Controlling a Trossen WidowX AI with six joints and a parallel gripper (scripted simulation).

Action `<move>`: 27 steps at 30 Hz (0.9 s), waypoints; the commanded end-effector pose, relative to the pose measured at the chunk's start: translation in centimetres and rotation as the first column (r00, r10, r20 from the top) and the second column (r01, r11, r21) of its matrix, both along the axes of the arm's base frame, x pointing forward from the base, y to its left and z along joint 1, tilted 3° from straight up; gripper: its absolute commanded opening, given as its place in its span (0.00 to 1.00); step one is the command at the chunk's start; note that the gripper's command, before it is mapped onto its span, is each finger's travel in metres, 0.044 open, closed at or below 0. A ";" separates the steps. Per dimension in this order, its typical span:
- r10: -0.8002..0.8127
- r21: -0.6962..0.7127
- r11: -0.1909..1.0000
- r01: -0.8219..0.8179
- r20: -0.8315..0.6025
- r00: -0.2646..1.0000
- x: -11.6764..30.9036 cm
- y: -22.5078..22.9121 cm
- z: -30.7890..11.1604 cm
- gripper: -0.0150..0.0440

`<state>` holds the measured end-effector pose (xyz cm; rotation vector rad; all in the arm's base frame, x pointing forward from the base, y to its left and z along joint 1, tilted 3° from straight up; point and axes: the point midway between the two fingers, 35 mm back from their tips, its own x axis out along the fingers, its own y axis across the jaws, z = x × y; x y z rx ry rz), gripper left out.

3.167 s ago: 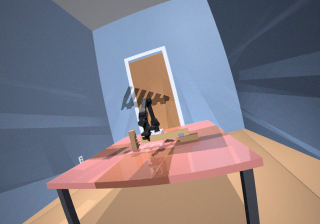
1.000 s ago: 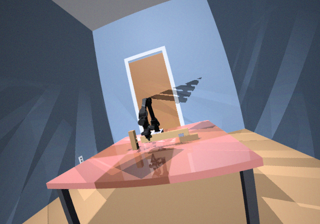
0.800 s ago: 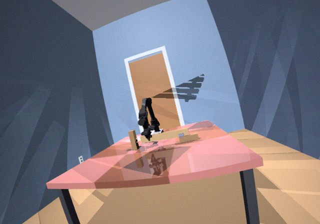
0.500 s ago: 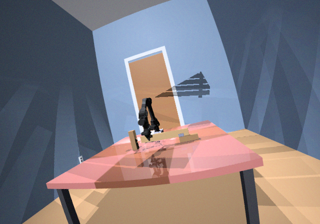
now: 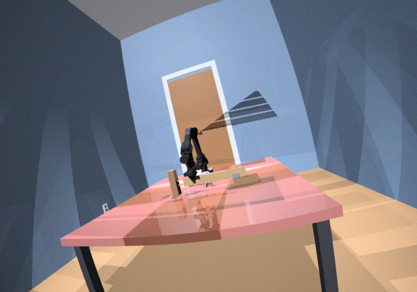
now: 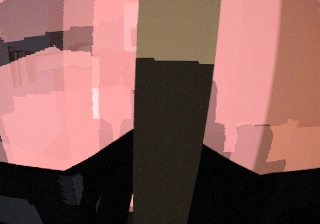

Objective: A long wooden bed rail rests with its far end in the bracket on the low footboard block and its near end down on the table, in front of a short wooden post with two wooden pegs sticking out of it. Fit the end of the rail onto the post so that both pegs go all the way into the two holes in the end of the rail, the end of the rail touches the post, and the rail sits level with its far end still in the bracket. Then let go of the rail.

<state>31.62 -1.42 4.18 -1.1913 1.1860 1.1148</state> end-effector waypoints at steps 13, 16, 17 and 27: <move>-0.001 0.002 1.000 0.001 0.008 1.000 0.1 -0.1 0.1 0.25; -0.001 0.002 1.000 0.001 0.008 1.000 0.1 -0.1 0.0 0.25; -0.001 0.002 1.000 0.001 0.008 1.000 0.1 -0.2 0.0 0.25; -0.001 0.002 1.000 0.001 0.008 1.000 0.0 -0.5 0.0 0.25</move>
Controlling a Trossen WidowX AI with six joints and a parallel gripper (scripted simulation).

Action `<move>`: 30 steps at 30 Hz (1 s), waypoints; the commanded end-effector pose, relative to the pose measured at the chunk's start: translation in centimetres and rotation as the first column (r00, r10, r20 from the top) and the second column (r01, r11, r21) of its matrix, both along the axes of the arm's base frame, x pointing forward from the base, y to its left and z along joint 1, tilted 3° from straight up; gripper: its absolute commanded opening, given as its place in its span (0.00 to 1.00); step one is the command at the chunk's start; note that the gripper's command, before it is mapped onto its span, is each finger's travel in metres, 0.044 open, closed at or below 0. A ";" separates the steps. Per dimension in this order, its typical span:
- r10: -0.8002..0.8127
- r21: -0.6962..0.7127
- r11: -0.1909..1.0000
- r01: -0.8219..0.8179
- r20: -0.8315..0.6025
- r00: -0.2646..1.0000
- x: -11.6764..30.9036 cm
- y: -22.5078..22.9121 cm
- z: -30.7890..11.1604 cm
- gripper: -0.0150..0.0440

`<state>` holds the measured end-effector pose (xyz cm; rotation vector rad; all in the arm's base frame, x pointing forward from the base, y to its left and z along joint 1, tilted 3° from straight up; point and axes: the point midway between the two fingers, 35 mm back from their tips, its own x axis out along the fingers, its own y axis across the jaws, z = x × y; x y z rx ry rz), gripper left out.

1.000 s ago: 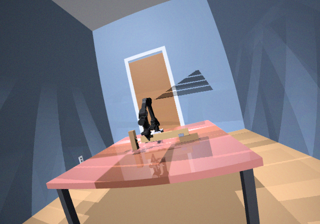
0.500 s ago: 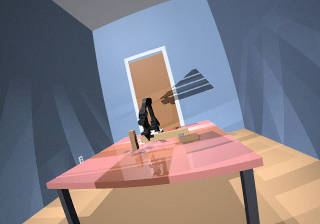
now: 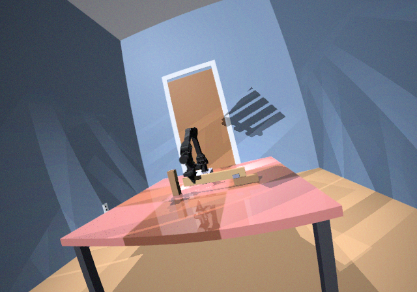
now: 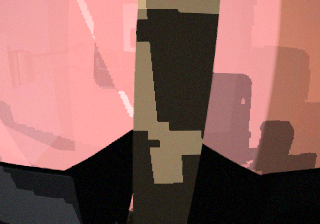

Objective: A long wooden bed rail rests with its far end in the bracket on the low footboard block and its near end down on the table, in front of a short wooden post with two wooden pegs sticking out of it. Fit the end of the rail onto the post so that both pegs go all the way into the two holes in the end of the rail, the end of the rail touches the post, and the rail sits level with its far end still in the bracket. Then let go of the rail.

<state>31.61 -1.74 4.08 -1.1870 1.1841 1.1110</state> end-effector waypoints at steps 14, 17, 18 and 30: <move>0.003 -0.001 1.000 -0.003 0.005 1.000 0.0 -0.6 0.3 0.25; 0.003 -0.001 1.000 -0.003 0.005 1.000 0.0 -0.7 0.3 0.25; 0.003 -0.001 1.000 -0.003 0.005 1.000 0.0 -0.7 0.3 0.25; 0.003 -0.002 1.000 -0.003 0.005 1.000 0.0 -1.1 0.5 0.25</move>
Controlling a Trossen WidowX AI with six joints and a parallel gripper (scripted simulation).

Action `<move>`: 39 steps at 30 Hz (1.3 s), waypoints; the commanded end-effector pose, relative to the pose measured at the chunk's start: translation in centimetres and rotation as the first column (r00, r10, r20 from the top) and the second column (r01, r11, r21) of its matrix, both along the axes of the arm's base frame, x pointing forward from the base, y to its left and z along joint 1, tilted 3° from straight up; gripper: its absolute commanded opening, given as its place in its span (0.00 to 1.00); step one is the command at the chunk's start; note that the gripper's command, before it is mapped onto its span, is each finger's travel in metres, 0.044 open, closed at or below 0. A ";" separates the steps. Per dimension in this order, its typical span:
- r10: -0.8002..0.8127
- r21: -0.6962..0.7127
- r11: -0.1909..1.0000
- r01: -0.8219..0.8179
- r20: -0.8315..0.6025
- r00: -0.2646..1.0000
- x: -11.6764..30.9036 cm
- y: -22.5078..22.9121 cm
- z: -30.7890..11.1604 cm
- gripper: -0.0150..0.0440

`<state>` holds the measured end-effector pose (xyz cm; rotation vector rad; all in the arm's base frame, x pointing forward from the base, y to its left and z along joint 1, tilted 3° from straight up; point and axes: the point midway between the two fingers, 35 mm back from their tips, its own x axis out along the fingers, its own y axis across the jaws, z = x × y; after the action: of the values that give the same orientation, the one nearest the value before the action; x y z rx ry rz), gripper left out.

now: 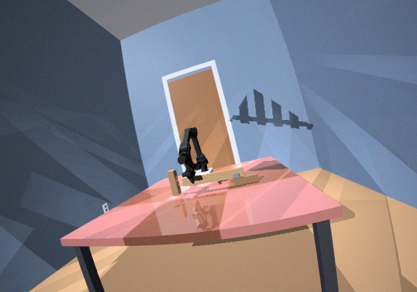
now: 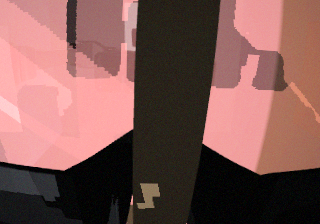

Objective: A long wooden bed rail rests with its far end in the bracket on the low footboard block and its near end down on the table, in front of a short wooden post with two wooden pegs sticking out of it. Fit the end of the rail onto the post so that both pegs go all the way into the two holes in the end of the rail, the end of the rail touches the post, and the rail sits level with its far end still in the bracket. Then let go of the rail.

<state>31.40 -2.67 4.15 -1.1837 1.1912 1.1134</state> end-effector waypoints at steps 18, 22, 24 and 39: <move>0.005 -0.001 1.000 -0.005 0.012 1.000 0.4 -0.7 0.4 0.25; 0.005 -0.001 1.000 -0.005 0.012 1.000 0.4 -0.8 0.3 0.25; 0.005 -0.001 1.000 -0.005 0.012 1.000 0.4 -0.9 0.3 0.25; 0.005 -0.001 1.000 -0.005 0.012 1.000 0.4 -1.3 0.1 0.25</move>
<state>31.61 -3.73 4.10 -1.1859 1.1849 1.1157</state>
